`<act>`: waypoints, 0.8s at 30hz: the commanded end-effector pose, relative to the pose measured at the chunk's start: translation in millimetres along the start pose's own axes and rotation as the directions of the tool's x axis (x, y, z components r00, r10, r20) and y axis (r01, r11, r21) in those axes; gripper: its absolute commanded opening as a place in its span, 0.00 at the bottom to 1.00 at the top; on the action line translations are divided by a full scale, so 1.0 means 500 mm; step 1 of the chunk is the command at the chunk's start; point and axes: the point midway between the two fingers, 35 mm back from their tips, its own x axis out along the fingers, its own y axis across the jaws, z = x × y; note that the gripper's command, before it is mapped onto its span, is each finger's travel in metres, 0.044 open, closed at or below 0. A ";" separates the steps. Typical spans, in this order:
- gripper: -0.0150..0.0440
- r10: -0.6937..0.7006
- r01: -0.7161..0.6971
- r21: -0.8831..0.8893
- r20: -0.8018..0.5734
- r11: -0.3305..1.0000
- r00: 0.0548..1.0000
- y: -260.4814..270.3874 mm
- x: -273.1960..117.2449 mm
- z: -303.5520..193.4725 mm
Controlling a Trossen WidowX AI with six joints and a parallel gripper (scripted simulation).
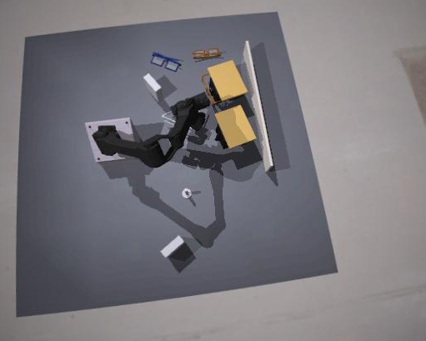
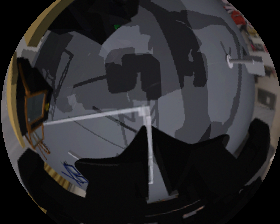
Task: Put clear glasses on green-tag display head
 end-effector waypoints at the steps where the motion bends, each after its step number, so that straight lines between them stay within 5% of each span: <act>1: 0.25 0.021 -0.022 0.016 0.014 1.000 1.000 0.007 -0.066 0.009; 7: 0.25 0.016 -0.017 0.016 0.017 1.000 1.000 0.003 -0.142 0.000; 24: 0.25 0.047 -0.047 0.014 -0.009 0.999 0.999 -0.061 -0.148 0.096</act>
